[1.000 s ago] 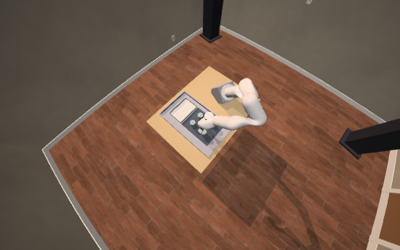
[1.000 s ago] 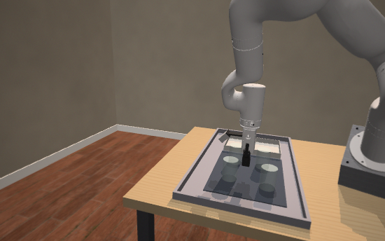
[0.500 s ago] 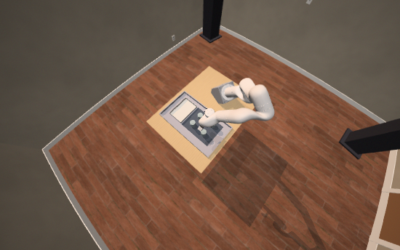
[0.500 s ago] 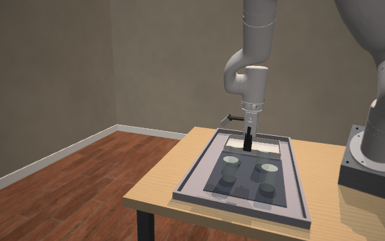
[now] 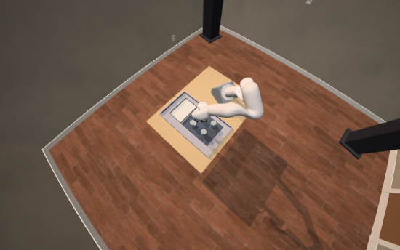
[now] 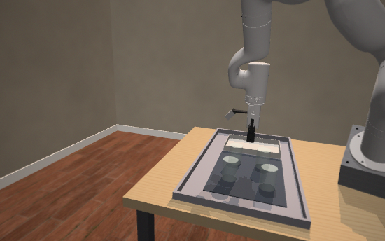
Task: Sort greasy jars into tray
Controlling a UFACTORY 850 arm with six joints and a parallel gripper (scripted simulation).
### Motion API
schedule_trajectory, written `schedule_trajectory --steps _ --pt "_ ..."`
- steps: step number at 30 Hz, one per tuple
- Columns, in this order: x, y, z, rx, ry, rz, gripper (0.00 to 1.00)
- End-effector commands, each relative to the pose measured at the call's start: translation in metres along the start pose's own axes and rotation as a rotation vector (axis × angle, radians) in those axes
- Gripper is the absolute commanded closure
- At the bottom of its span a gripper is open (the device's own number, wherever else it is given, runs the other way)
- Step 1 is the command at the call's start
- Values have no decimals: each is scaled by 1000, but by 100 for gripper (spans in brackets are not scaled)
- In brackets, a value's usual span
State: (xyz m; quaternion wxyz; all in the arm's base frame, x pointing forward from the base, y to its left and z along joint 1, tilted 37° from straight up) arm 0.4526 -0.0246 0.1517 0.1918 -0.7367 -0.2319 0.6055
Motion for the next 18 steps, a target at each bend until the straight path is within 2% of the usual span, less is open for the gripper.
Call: schedule_trajectory --steps 1,4,6,8,10,18 --pt "0 43 -2 -2 1 -2 100" --pt "0 68 -2 -2 1 -2 100" --pt "0 68 -2 -2 1 -2 100" --pt "0 84 -2 -2 1 -2 100" --pt "0 84 -2 -2 1 -2 100" --pt "39 84 -2 -2 1 -2 100"
Point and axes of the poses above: the point where the finger pads meet when closed, its own x axis out along the fingers, its own y axis across the jaws, z = x × y, the point moved 8 cm from there along -x, back along the fingers, and after that the axes turned 2 degrees about x, right-handed, at the moved point
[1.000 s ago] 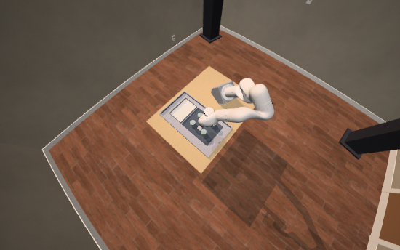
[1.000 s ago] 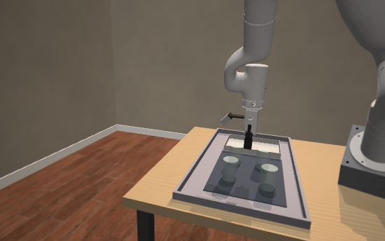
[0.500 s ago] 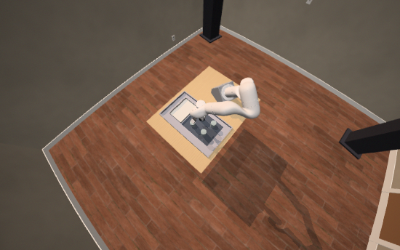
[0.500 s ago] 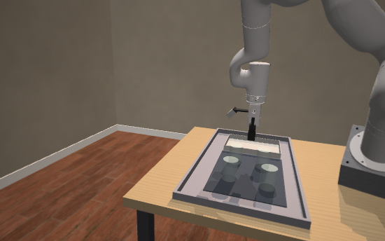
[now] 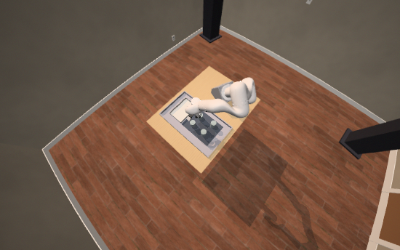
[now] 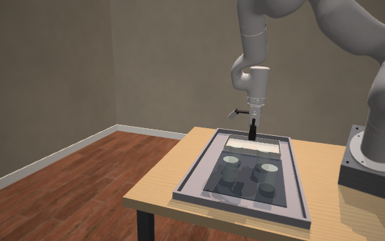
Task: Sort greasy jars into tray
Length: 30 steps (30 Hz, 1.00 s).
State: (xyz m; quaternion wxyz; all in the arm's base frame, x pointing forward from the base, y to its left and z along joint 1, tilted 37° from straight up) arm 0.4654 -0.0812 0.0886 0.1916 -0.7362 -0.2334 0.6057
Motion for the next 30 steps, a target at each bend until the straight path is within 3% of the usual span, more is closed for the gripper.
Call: schedule_trajectory --steps 1,10,30 --pt "23 1 -1 0 3 0 100" --pt "56 1 -1 0 3 0 100" --pt "56 1 0 0 3 0 100"
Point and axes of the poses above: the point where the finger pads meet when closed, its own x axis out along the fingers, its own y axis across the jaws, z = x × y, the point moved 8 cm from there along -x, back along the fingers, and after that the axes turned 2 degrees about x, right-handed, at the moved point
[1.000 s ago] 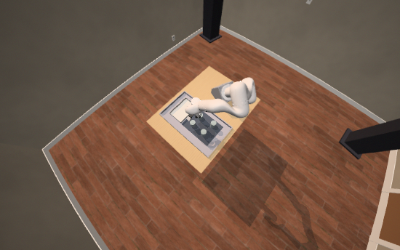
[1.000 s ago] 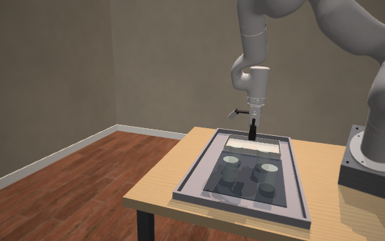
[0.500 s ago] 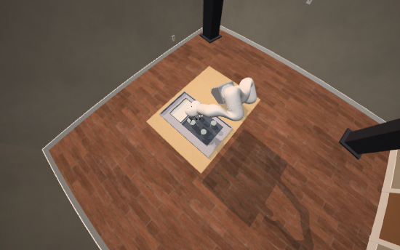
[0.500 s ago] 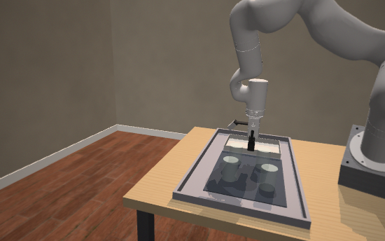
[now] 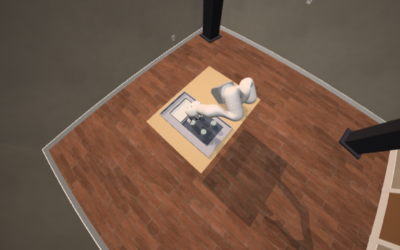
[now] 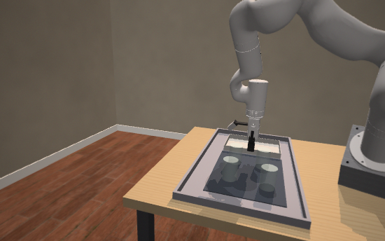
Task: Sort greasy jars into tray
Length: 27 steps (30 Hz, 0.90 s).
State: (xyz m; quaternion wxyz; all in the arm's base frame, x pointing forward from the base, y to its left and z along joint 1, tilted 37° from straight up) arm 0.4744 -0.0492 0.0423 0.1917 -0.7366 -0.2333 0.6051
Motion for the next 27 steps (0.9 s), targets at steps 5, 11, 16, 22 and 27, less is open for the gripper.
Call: schedule_trajectory --steps 5,11,16,22,27 --pt "0 0 1 0 1 1 100" --pt "0 0 1 0 1 1 100" --pt "0 0 2 0 1 1 100" --pt "0 0 3 0 1 1 100" --pt "0 0 3 0 1 1 100"
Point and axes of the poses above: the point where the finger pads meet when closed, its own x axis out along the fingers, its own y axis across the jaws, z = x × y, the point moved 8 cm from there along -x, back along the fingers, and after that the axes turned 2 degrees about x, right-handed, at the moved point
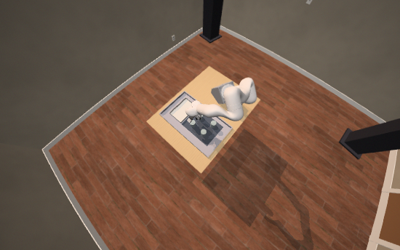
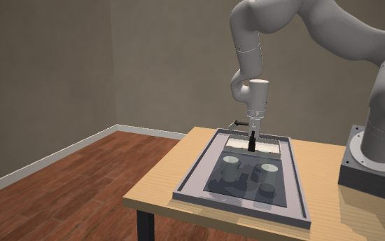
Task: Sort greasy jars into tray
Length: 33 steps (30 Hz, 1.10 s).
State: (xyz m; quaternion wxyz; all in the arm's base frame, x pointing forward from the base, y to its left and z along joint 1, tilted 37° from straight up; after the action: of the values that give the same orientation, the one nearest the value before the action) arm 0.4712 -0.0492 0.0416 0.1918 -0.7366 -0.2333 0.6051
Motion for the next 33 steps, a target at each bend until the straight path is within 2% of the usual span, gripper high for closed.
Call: schedule_trajectory --steps 1,33 --pt "-1 0 0 0 1 1 100" --pt "-1 0 4 0 1 1 100"
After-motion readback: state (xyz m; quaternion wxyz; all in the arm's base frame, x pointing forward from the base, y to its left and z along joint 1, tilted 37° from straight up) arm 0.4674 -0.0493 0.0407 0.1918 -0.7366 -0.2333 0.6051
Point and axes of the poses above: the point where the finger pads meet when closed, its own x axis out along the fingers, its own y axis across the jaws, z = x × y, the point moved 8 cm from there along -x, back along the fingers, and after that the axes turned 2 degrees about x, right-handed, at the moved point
